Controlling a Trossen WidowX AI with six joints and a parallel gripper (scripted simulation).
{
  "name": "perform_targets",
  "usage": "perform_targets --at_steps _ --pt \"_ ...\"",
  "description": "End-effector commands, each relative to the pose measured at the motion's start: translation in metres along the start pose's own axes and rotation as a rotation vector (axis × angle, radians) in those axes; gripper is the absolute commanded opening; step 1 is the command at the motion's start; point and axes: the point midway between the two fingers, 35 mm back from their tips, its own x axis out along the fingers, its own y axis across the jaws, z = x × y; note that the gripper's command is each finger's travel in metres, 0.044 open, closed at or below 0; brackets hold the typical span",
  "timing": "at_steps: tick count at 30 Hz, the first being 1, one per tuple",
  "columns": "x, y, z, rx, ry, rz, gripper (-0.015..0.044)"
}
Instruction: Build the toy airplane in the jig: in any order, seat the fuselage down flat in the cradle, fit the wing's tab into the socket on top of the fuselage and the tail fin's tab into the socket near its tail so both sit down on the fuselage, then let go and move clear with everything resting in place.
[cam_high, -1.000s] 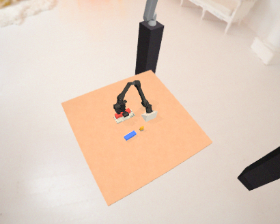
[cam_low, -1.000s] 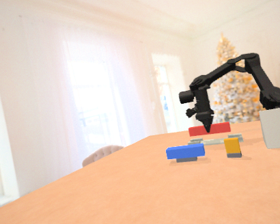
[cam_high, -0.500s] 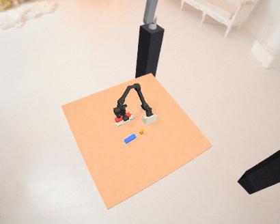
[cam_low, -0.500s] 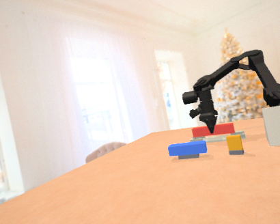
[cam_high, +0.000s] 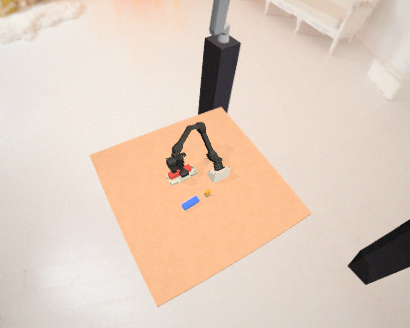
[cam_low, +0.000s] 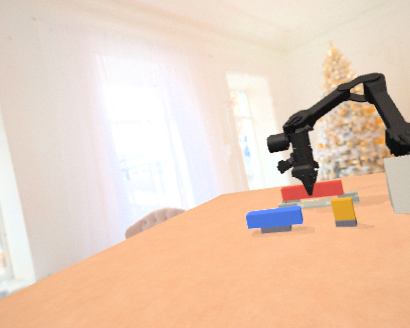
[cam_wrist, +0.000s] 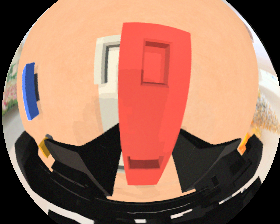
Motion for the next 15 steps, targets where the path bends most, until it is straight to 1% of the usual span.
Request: perform_targets --at_steps 1,8,9,15 --pt "-0.0002 -0.0001 0.0001 0.001 0.000 0.000 0.0240" --pt "-0.0002 -0.0001 0.0001 0.001 0.000 0.000 0.0424" --pt "-0.0002 -0.0001 0.0001 0.001 0.000 0.000 0.0440" --pt "-0.0026 0.0000 0.0006 0.001 0.000 0.001 0.0440"
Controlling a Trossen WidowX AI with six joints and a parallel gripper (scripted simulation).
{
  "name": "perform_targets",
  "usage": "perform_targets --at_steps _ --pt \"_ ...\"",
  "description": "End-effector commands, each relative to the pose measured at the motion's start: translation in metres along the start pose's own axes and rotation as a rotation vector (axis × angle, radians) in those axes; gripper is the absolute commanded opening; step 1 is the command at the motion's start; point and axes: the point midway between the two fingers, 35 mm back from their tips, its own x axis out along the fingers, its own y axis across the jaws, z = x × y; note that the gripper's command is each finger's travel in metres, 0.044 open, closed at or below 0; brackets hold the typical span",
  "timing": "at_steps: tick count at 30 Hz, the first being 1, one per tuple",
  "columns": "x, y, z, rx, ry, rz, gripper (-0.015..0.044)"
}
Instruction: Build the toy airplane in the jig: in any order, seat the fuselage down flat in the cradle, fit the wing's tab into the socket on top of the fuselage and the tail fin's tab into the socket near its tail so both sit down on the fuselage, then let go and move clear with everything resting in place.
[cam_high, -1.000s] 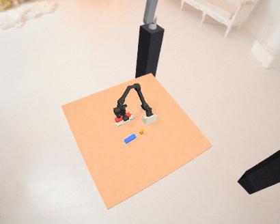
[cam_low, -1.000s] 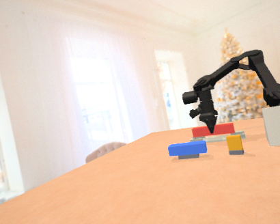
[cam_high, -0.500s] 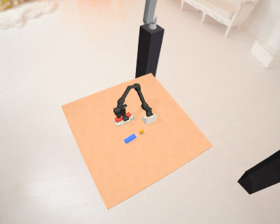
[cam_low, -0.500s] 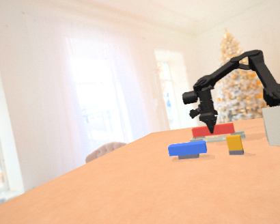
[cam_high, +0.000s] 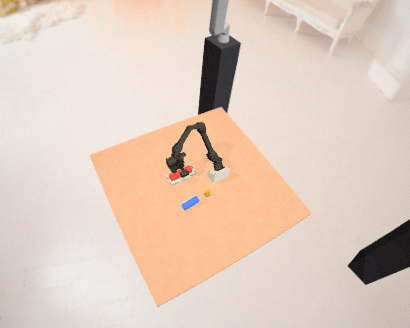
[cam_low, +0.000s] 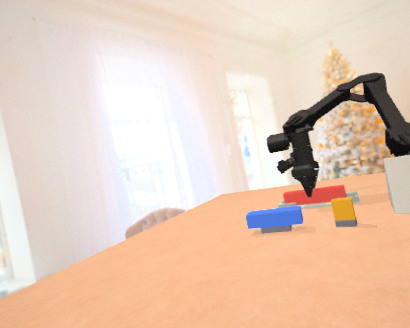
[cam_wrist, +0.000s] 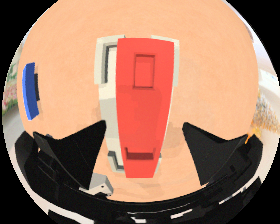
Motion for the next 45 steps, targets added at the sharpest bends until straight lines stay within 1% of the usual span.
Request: perform_targets --at_steps 1,6,8,14,17,21,23,30,34,38,40,45 --pt "-0.009 0.000 0.002 0.001 0.000 0.003 0.0440" --pt "-0.082 0.002 0.004 -0.007 0.003 0.006 0.0440" --pt "-0.102 0.001 0.001 -0.008 0.004 0.001 0.0440" --pt "-0.104 0.002 0.003 -0.008 0.004 0.000 0.0440" --pt "-0.105 0.001 0.004 -0.085 0.004 0.000 0.0440" --pt "-0.105 0.003 0.005 -0.096 0.004 0.001 0.0440" --pt "-0.106 0.020 0.016 -0.097 0.002 0.006 0.0440" --pt "-0.107 0.126 0.057 -0.098 -0.003 0.022 0.0440" --pt "-0.101 0.195 0.064 -0.090 -0.009 0.025 0.0440" --pt "-0.089 0.260 0.059 -0.091 -0.003 0.016 0.0440" --pt "-0.087 0.271 0.057 -0.092 -0.002 0.013 0.0440" --pt "-0.087 0.271 0.057 -0.092 -0.002 0.013 0.0440"
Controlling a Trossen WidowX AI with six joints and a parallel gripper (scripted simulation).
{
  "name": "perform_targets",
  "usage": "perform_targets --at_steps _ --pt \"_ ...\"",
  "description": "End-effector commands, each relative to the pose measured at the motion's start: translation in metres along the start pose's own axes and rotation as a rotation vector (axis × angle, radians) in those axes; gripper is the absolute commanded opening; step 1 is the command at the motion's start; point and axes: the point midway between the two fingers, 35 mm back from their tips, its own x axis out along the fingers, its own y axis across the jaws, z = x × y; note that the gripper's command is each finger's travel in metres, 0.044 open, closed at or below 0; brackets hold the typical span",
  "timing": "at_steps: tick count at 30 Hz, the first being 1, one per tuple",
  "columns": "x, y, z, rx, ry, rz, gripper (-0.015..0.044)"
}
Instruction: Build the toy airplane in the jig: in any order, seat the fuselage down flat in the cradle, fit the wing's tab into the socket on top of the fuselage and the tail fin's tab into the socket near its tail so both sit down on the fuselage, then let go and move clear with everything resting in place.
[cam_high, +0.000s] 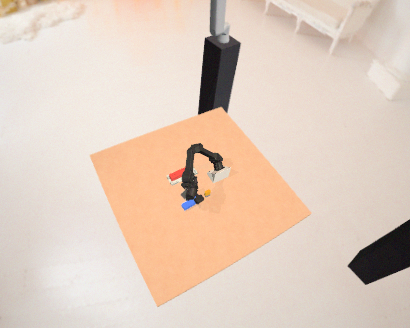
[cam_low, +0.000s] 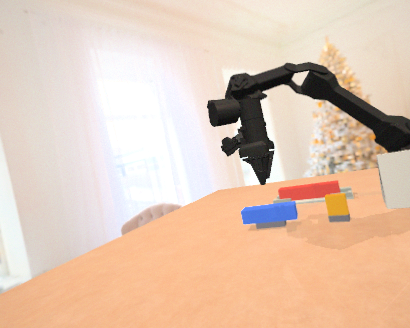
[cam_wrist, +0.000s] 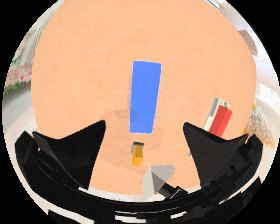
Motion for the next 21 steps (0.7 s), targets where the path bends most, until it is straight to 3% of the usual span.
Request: perform_targets --at_steps 1,7,21 --pt "-0.001 -0.002 0.006 0.030 -0.004 0.014 0.0440" --pt "0.032 -0.001 0.007 0.030 -0.005 0.013 0.0440" --pt "0.053 -0.001 0.007 0.031 -0.005 0.013 0.0440"
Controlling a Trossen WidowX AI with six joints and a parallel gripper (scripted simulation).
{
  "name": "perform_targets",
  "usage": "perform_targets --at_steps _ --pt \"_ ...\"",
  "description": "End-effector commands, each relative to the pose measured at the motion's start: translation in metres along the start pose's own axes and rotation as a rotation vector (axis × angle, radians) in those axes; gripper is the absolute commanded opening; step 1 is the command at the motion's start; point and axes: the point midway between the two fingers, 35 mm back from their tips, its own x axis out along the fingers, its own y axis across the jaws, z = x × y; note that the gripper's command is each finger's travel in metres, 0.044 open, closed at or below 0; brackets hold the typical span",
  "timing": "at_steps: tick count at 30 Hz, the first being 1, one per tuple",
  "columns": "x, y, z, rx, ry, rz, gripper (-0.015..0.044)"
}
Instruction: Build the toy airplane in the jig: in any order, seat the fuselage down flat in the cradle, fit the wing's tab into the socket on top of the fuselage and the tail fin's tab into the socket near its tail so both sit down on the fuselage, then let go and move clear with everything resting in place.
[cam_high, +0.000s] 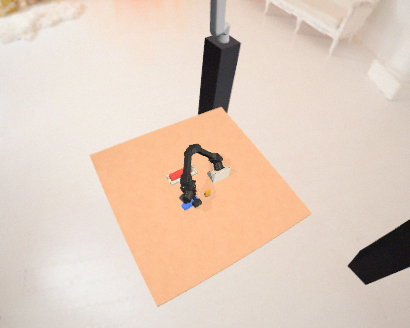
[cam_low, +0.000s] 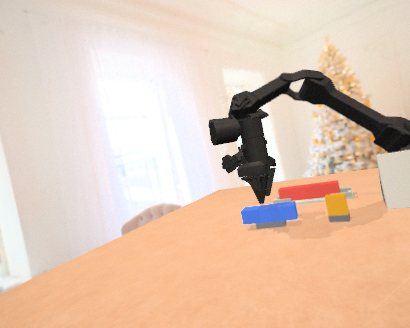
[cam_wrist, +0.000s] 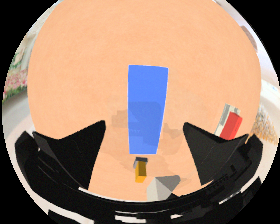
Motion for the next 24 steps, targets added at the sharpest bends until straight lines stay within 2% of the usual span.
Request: perform_targets --at_steps 1,24 --pt "0.008 0.000 -0.002 -0.009 0.006 -0.009 0.0440" --pt "0.044 -0.001 -0.003 -0.009 0.005 -0.011 0.0440"
